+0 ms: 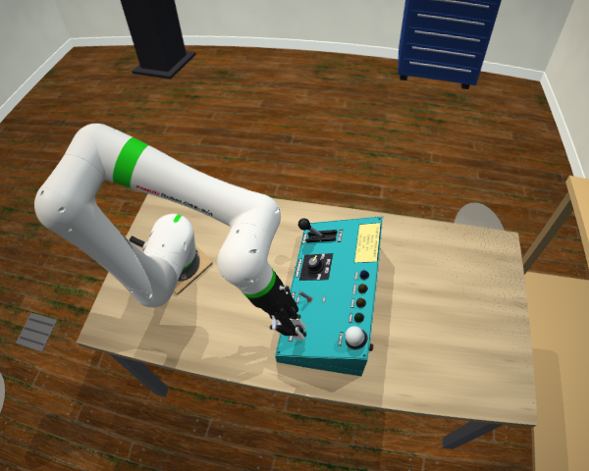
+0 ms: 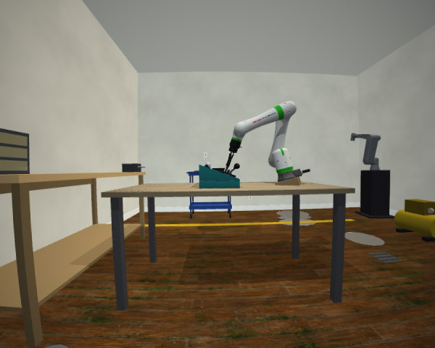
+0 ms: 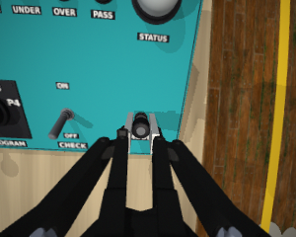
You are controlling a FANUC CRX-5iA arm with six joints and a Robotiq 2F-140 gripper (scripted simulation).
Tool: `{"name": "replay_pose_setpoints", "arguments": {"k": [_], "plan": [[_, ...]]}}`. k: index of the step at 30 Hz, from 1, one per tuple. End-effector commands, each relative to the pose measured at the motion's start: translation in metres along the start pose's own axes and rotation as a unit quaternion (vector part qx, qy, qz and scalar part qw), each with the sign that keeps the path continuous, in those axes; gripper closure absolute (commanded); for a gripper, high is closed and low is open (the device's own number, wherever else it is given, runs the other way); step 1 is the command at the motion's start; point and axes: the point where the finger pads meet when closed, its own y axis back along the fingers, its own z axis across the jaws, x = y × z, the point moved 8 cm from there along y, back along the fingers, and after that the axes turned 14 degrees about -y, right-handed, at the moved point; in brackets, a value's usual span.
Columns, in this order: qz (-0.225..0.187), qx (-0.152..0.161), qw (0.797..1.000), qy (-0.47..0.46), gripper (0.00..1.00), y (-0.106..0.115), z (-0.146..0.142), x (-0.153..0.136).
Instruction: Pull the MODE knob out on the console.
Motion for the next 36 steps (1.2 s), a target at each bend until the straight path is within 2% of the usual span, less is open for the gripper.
{"name": "replay_pose_setpoints", "arguments": {"k": [1,36], "plan": [[0.000,0.000,1.000,0.000,1.00,0.0001,0.0000,0.0002],[0.000,0.000,1.000,0.000,1.00,0.0031,0.0000,0.0002]]}}
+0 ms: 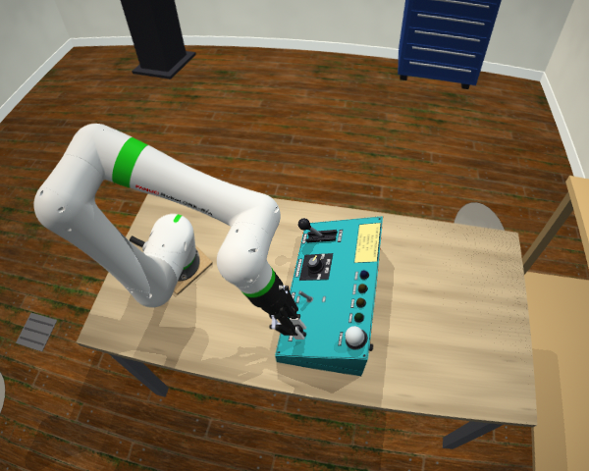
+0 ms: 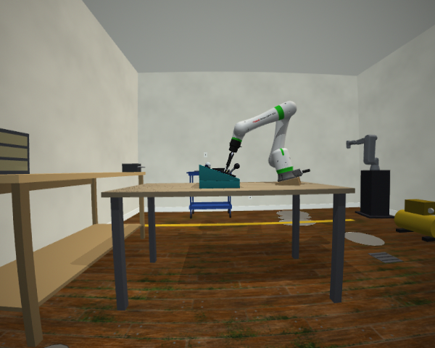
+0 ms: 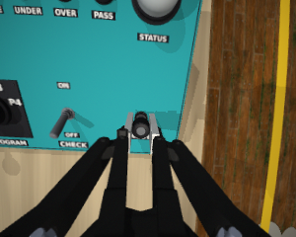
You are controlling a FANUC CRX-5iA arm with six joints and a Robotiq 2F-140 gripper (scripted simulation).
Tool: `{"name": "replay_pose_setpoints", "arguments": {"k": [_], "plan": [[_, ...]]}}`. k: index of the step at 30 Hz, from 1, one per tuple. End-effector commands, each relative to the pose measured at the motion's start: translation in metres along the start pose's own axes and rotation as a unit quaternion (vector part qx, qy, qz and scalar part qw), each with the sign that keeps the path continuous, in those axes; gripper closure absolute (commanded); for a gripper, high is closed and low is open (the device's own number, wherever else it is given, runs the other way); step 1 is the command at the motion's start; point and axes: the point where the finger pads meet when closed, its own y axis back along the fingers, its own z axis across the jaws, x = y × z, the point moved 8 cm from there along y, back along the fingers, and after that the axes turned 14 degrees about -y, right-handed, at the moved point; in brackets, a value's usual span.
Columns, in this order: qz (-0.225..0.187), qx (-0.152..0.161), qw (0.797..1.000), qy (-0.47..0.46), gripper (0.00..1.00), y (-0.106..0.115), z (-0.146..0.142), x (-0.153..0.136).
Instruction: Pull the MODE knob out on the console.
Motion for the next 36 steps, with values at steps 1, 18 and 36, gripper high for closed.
{"name": "replay_pose_setpoints", "arguments": {"k": [1,18,36], "plan": [[0.000,0.000,1.000,0.000,1.00,0.0008,0.0000,0.0002],[0.000,0.000,1.000,0.000,1.00,0.0054,0.0000,0.0002],[0.000,0.000,1.000,0.000,1.00,0.0104,0.0000,0.0002]]}}
